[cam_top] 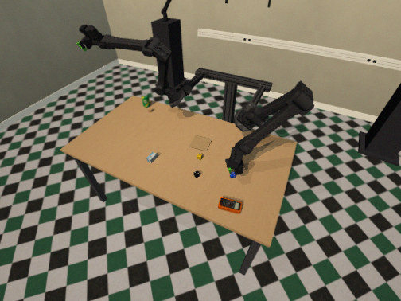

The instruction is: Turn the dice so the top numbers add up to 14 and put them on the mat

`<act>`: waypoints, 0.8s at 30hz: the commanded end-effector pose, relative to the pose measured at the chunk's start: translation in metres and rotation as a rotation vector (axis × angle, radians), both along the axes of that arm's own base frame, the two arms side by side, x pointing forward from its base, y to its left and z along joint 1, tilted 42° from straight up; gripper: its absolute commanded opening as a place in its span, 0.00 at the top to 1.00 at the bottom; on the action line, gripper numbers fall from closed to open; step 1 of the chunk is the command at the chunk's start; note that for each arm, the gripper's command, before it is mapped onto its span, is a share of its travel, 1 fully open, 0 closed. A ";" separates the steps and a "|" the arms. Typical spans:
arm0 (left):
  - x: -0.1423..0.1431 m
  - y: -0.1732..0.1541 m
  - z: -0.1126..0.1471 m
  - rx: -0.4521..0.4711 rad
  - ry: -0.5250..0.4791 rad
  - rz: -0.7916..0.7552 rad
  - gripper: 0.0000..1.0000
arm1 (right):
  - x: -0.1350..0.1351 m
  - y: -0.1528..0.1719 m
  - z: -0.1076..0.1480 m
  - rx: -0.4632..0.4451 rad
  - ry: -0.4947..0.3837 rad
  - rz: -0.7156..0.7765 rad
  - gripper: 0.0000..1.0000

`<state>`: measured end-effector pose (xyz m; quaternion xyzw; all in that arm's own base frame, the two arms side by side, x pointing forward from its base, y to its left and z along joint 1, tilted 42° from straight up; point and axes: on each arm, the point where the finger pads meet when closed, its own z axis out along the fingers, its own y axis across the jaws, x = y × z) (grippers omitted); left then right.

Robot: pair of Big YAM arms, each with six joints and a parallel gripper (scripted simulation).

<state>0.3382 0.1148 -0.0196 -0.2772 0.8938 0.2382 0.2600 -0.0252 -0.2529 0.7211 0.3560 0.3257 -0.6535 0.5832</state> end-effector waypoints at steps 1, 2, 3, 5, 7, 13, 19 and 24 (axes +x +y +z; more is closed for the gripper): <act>0.006 0.006 -0.001 0.005 -0.007 -0.001 0.55 | -0.001 0.020 0.014 -0.053 -0.005 -0.001 0.00; 0.007 0.006 -0.001 0.005 -0.007 -0.001 0.55 | -0.001 0.020 0.014 -0.053 -0.005 -0.001 0.00; 0.007 0.006 -0.001 0.005 -0.008 -0.001 0.55 | -0.001 0.020 0.014 -0.053 -0.005 -0.001 0.00; 0.007 0.005 -0.001 0.005 -0.008 -0.004 0.55 | -0.001 0.020 0.014 -0.053 -0.005 -0.001 0.00; 0.008 0.005 0.000 0.006 -0.012 -0.004 0.55 | -0.001 0.020 0.014 -0.053 -0.005 -0.001 0.00; 0.007 0.005 0.000 0.006 -0.012 -0.004 0.55 | -0.001 0.020 0.014 -0.053 -0.005 -0.001 0.00; 0.006 0.005 -0.001 0.006 -0.010 -0.004 0.55 | -0.001 0.020 0.014 -0.053 -0.005 -0.001 0.00; 0.006 0.005 -0.001 0.006 -0.010 -0.004 0.55 | -0.001 0.020 0.014 -0.053 -0.005 -0.001 0.00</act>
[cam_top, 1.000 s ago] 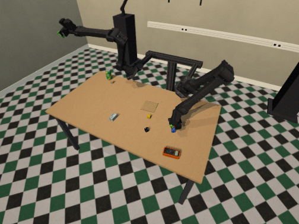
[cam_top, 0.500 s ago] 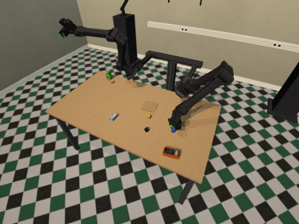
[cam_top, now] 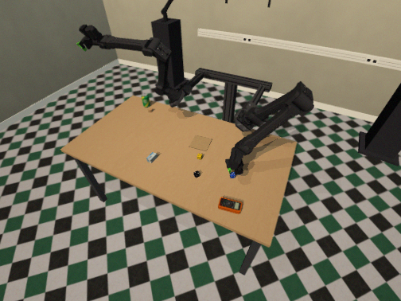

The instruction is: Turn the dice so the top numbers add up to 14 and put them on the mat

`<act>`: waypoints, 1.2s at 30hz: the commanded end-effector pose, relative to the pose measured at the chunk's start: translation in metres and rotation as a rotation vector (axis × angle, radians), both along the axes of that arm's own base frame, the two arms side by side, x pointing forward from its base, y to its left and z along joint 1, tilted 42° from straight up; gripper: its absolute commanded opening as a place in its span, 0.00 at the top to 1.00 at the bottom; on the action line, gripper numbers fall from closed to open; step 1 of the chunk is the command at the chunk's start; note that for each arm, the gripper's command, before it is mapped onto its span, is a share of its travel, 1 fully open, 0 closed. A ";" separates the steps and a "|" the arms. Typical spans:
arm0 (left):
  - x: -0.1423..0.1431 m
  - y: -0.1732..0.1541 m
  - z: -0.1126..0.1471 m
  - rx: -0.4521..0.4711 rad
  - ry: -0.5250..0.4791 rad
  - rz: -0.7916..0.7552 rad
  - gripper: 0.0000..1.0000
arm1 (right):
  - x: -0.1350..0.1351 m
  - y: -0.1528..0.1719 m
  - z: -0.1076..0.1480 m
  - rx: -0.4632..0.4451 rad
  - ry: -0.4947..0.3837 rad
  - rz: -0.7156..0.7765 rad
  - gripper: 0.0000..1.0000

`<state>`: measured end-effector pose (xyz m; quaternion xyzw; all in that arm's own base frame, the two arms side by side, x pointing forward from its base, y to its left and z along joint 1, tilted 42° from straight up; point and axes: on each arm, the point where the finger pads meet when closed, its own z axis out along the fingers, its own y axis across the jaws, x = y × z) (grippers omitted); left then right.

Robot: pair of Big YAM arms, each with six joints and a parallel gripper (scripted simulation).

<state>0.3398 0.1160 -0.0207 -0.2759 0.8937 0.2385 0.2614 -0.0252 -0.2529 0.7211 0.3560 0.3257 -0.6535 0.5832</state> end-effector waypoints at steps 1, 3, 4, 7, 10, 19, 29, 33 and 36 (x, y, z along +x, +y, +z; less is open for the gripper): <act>0.004 0.004 0.000 0.004 -0.008 -0.001 0.55 | -0.001 0.020 0.014 -0.053 -0.005 -0.001 0.00; 0.004 0.004 0.000 0.004 -0.008 -0.001 0.55 | -0.001 0.020 0.014 -0.053 -0.005 -0.001 0.00; 0.004 0.004 0.000 0.004 -0.008 -0.001 0.55 | -0.001 0.020 0.014 -0.053 -0.005 -0.001 0.00; 0.004 0.004 0.000 0.004 -0.008 -0.001 0.55 | -0.001 0.020 0.014 -0.053 -0.005 -0.001 0.00; 0.005 0.004 0.001 0.004 -0.010 -0.001 0.55 | -0.001 0.020 0.014 -0.053 -0.005 -0.001 0.00; 0.005 0.005 0.001 0.004 -0.009 0.001 0.55 | -0.001 0.020 0.014 -0.053 -0.005 -0.001 0.00; 0.005 0.005 0.001 0.004 -0.010 0.000 0.55 | -0.001 0.020 0.014 -0.053 -0.005 -0.001 0.00; 0.005 0.005 0.001 0.004 -0.009 0.001 0.55 | -0.001 0.020 0.014 -0.053 -0.005 -0.001 0.00; 0.004 0.005 0.001 0.004 -0.008 0.001 0.55 | -0.001 0.020 0.014 -0.053 -0.005 -0.001 0.00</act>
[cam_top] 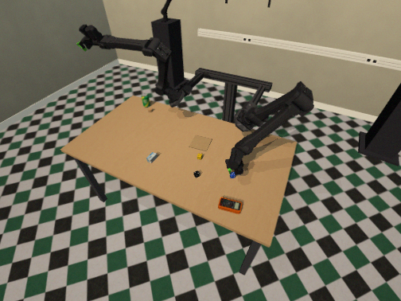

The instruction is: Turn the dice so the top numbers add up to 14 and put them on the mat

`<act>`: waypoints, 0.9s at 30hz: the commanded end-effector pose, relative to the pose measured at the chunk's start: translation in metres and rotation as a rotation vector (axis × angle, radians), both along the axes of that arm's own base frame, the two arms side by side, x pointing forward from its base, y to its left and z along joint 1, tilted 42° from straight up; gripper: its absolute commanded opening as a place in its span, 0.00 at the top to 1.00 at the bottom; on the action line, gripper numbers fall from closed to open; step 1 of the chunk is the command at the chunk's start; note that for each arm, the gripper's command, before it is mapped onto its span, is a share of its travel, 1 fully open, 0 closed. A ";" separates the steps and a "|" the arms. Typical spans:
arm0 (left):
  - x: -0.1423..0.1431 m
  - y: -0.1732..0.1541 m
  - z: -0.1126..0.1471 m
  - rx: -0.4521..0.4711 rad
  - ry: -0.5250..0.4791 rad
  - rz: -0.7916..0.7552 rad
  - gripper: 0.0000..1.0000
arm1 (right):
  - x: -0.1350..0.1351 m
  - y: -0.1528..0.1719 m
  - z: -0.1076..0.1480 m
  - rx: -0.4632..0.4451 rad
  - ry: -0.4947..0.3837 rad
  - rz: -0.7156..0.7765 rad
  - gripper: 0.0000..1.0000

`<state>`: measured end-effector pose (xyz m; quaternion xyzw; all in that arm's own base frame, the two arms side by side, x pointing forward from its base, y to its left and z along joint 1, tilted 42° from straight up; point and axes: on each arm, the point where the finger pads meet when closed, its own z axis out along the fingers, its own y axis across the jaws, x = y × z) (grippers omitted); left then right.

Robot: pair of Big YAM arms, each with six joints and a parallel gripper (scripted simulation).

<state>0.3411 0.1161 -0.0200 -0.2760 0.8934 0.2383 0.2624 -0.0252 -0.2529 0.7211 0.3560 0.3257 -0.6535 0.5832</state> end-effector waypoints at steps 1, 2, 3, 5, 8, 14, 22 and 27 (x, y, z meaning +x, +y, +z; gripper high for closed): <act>0.002 0.005 0.000 0.003 -0.005 0.001 0.55 | -0.001 0.020 0.014 -0.053 -0.005 -0.001 0.00; 0.002 0.005 0.000 0.003 -0.005 0.001 0.55 | -0.001 0.020 0.014 -0.053 -0.005 -0.001 0.00; 0.002 0.005 0.000 0.003 -0.005 0.001 0.55 | -0.001 0.020 0.014 -0.053 -0.005 -0.001 0.00; 0.001 0.005 0.000 0.003 -0.004 0.001 0.55 | -0.001 0.020 0.014 -0.053 -0.005 -0.001 0.00; 0.001 0.004 -0.001 0.003 -0.004 0.001 0.55 | -0.001 0.020 0.014 -0.053 -0.005 -0.001 0.00; 0.001 0.004 -0.001 0.003 -0.004 0.001 0.55 | -0.001 0.020 0.014 -0.053 -0.005 -0.001 0.00; 0.001 0.004 -0.001 0.003 -0.003 0.001 0.55 | -0.001 0.020 0.014 -0.053 -0.005 -0.001 0.00; 0.002 0.006 -0.004 0.002 0.002 0.002 0.55 | -0.001 0.020 0.014 -0.053 -0.005 -0.001 0.00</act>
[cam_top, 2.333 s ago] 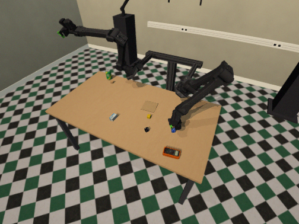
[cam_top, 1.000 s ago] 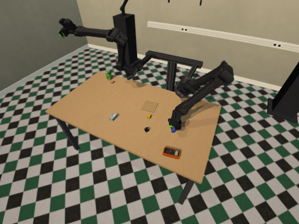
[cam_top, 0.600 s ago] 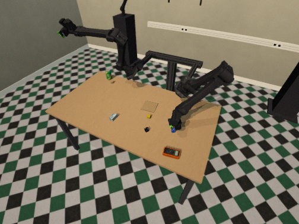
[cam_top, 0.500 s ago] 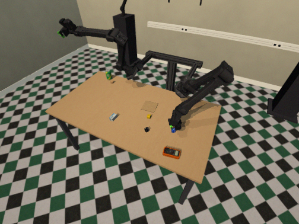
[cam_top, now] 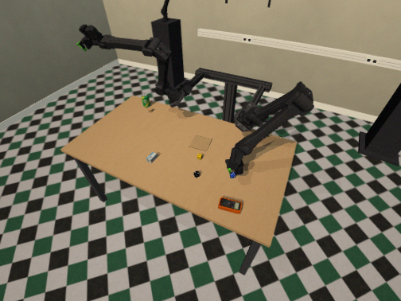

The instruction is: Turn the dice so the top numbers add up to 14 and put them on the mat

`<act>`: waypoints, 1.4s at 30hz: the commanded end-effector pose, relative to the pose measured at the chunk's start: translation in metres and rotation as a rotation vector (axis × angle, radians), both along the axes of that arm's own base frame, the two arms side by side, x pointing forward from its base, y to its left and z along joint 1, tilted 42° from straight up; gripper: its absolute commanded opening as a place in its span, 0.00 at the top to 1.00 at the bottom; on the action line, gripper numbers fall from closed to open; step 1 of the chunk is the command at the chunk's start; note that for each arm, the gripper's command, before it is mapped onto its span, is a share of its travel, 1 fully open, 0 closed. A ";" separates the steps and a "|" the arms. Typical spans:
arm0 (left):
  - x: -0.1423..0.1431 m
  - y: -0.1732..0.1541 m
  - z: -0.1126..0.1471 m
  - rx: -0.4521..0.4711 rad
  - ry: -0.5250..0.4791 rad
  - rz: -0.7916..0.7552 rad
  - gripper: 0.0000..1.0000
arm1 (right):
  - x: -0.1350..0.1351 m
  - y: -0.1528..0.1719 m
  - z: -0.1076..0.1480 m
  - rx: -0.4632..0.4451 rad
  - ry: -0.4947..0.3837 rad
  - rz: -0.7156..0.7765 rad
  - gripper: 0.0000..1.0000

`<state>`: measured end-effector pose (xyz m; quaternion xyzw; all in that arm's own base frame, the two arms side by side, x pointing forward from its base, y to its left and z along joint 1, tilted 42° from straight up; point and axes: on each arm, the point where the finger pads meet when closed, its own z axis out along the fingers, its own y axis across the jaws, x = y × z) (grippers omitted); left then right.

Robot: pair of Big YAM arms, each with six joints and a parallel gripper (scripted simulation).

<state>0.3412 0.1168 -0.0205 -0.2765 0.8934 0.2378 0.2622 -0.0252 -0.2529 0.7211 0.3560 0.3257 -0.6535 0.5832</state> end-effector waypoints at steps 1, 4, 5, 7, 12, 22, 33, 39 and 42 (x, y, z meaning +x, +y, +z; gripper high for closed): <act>0.002 0.006 -0.004 0.003 0.002 0.001 0.55 | -0.001 0.020 0.014 -0.053 -0.005 -0.001 0.00; 0.007 0.009 -0.006 0.003 -0.005 0.001 0.55 | -0.001 0.020 0.014 -0.053 -0.005 -0.001 0.00; 0.008 0.010 -0.007 0.003 -0.004 0.001 0.55 | -0.001 0.020 0.014 -0.053 -0.005 -0.001 0.00; 0.008 0.012 -0.011 0.003 -0.002 0.001 0.55 | -0.001 0.020 0.014 -0.053 -0.005 -0.001 0.00; 0.006 0.016 -0.018 0.003 0.005 0.001 0.55 | -0.001 0.020 0.014 -0.053 -0.005 -0.001 0.00; 0.013 0.025 -0.028 0.004 0.001 0.001 0.55 | -0.001 0.020 0.014 -0.053 -0.005 -0.001 0.00; 0.016 0.023 -0.024 0.007 -0.012 -0.006 0.55 | -0.001 0.020 0.014 -0.053 -0.005 -0.001 0.00; 0.016 0.023 -0.024 0.007 -0.012 -0.006 0.55 | -0.001 0.020 0.014 -0.053 -0.005 -0.001 0.00; 0.016 0.023 -0.024 0.007 -0.012 -0.006 0.55 | -0.001 0.020 0.014 -0.053 -0.005 -0.001 0.00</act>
